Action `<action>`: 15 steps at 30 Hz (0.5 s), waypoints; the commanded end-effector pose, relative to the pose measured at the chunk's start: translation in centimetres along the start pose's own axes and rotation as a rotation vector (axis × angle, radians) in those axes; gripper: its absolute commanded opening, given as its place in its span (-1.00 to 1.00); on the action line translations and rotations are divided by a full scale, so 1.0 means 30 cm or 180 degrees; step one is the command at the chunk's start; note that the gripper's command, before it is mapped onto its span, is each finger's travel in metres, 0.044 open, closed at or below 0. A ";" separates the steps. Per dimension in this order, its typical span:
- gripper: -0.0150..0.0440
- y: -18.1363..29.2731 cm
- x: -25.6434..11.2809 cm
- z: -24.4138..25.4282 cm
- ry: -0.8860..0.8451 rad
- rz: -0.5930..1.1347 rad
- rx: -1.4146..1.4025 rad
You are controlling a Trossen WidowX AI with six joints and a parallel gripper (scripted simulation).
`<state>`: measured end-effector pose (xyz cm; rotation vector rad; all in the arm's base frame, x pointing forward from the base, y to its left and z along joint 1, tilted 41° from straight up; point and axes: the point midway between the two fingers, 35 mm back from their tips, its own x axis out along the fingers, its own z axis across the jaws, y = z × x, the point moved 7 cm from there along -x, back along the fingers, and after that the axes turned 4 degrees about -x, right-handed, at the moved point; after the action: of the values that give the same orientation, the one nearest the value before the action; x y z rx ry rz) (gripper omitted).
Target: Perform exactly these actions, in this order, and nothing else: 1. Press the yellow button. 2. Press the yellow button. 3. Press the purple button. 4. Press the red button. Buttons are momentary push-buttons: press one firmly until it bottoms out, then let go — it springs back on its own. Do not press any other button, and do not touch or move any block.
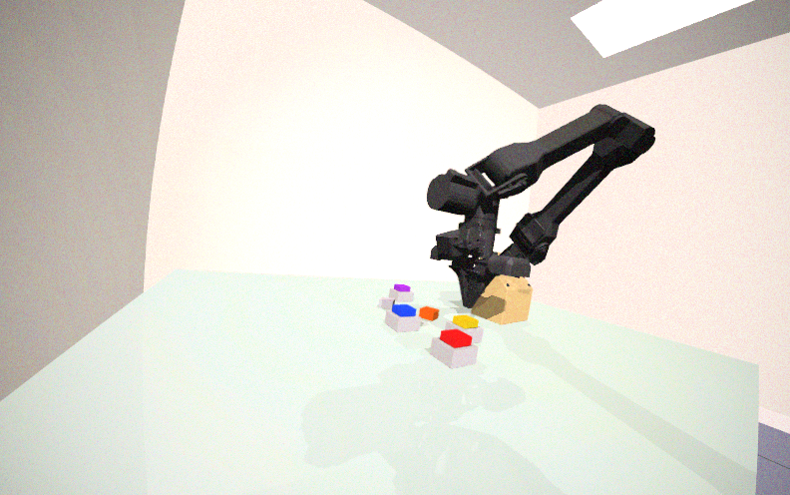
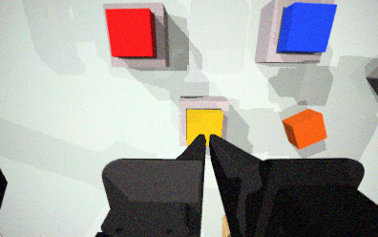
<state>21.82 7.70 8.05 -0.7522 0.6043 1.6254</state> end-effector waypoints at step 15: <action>-0.42 0.003 0.093 0.000 -0.0008 0.0005 0.0016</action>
<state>21.57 9.15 6.39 -0.7540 0.6041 1.6249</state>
